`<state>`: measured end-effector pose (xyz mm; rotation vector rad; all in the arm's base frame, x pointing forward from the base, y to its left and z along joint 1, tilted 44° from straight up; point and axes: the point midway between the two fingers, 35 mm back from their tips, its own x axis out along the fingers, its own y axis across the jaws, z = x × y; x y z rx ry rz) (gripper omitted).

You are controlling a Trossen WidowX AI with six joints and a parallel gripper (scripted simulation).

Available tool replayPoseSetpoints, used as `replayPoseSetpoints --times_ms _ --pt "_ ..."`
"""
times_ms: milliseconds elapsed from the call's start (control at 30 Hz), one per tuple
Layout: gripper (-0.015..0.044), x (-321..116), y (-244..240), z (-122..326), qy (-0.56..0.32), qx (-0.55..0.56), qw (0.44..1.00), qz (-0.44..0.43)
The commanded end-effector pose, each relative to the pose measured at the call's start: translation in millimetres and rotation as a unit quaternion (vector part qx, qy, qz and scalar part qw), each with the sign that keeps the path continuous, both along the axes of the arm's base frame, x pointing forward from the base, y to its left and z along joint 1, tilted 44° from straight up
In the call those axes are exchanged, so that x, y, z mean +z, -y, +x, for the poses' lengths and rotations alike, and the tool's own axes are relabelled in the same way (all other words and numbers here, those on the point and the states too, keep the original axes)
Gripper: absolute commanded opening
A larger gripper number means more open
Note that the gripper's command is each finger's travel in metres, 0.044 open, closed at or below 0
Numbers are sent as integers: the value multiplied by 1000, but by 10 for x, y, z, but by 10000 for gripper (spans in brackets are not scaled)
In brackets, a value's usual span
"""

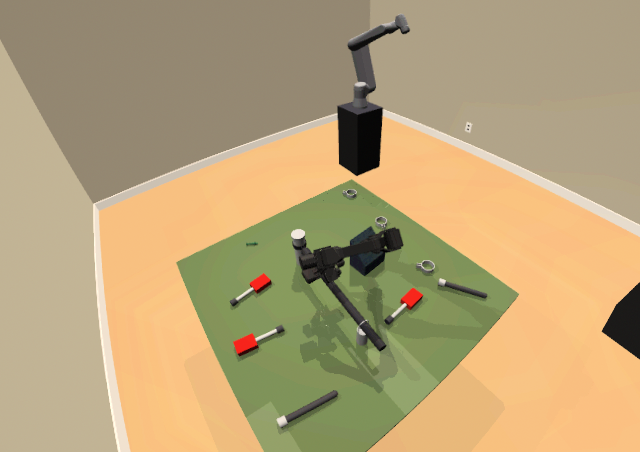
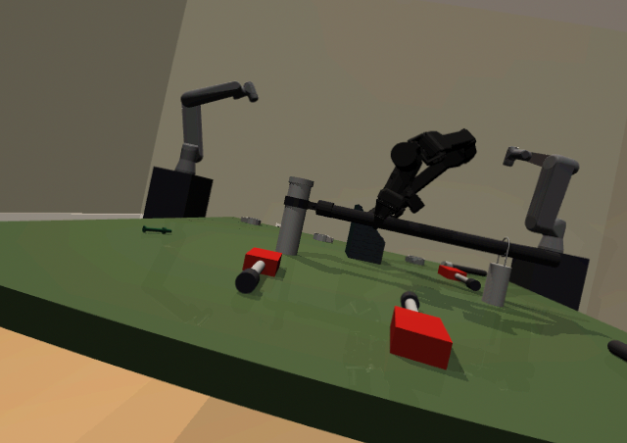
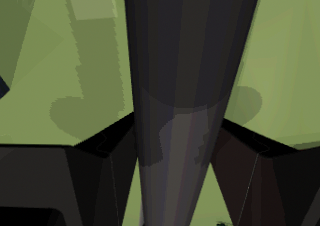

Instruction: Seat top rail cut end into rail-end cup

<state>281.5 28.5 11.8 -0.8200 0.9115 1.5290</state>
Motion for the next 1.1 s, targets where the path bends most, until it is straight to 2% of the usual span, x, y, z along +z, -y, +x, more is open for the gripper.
replayPoseSetpoints --times_ms 0,1067 --pt "0 -19 65 -6 0 -1 1000 -10" --pt "0 -5 21 -7 -1 -1 1000 -2"
